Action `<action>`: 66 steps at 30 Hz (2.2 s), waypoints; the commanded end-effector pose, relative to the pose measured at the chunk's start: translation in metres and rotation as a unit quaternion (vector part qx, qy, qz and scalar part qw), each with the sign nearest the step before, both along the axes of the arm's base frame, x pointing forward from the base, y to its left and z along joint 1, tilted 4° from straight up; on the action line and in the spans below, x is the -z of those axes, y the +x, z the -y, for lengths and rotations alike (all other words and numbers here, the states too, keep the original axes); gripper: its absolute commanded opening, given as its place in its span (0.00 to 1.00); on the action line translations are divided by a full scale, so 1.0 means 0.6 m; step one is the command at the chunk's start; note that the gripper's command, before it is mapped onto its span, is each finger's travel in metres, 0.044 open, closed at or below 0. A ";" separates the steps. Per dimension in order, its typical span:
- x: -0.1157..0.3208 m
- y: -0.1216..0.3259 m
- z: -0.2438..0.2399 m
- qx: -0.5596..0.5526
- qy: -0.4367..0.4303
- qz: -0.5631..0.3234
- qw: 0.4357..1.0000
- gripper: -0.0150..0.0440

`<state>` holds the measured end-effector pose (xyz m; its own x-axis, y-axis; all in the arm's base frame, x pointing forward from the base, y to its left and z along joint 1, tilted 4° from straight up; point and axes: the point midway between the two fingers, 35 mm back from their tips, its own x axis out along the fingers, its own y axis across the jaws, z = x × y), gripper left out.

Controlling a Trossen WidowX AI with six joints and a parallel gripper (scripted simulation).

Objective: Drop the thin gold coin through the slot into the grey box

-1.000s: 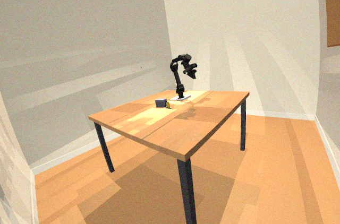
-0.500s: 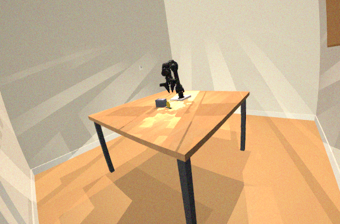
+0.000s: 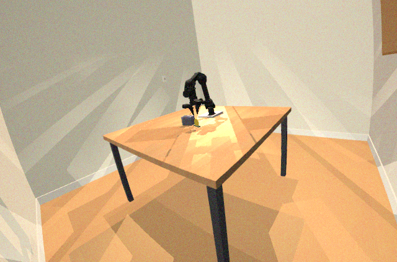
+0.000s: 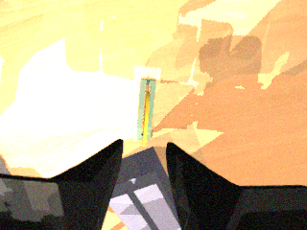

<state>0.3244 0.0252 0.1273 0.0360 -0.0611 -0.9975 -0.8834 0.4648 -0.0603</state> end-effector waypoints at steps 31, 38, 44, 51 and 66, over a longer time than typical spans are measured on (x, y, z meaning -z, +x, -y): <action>0.095 0.006 0.010 -0.001 -0.002 0.003 1.000 0.53; 0.114 0.006 0.011 -0.001 -0.002 0.002 1.000 0.53; 0.131 0.005 0.013 -0.001 -0.002 0.002 1.000 0.53; 0.148 0.004 0.014 -0.001 -0.002 0.002 1.000 0.53; 0.148 0.003 0.014 -0.001 -0.002 0.002 1.000 0.25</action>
